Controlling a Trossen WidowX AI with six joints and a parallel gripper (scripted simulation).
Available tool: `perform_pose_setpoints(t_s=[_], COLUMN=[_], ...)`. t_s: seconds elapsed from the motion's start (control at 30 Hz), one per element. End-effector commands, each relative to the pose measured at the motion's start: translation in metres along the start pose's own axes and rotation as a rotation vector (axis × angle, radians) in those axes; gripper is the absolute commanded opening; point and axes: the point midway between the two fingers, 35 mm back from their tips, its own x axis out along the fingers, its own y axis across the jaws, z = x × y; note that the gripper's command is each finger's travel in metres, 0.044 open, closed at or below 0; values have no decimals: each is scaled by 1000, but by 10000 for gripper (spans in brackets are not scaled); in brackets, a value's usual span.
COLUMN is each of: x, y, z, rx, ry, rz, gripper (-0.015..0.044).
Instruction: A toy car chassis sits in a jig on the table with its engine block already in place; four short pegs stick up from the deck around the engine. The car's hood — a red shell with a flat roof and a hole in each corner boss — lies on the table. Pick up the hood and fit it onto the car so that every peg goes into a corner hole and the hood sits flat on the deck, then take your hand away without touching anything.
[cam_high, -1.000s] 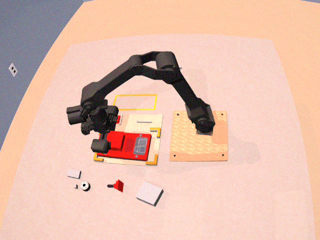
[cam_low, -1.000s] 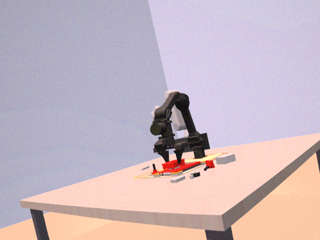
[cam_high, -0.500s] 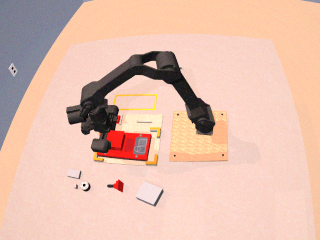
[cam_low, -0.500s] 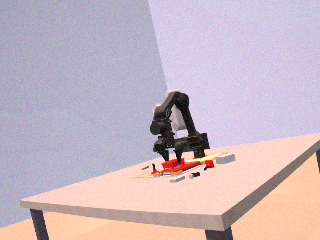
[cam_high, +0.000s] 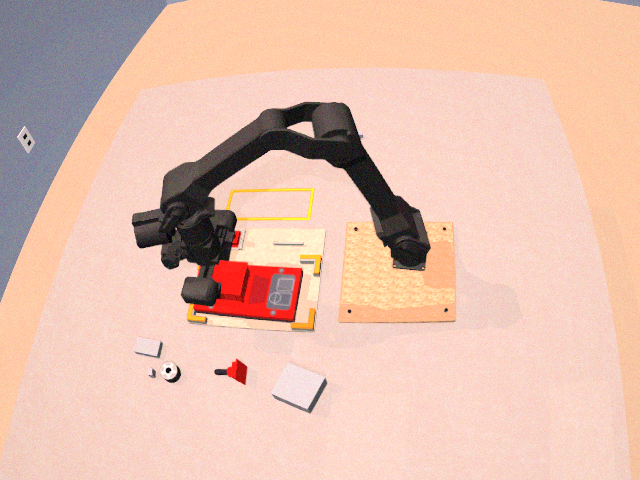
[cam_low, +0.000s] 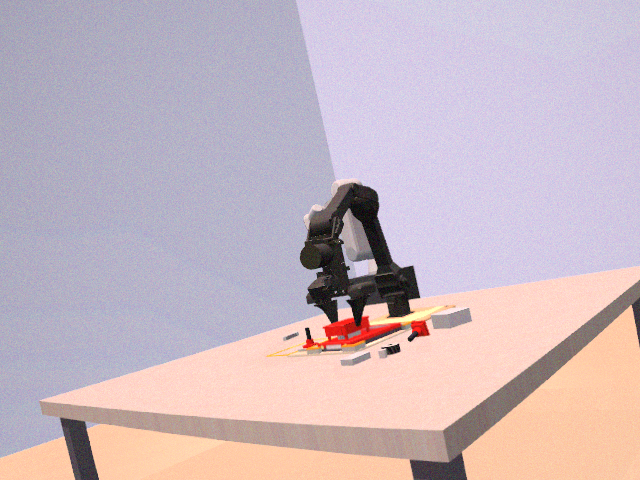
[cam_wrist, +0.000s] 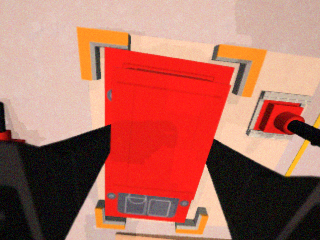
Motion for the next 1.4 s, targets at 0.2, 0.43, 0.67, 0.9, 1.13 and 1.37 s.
perform_pose_setpoints(t_s=[0.2, 0.43, 0.67, 0.9, 1.13, 1.37], x=[4, 7, 9, 12, 10, 11], y=[0, 0, 0, 0, 0, 0], z=[0, 0, 0, 0, 0, 0], rx=[-3, -3, -3, -3, -1, -1], ry=[0, 0, 0, 0, 0, 0], rz=[-2, -2, -2, -2, 0, 0], gripper=[0, 0, 0, 0, 0, 184])
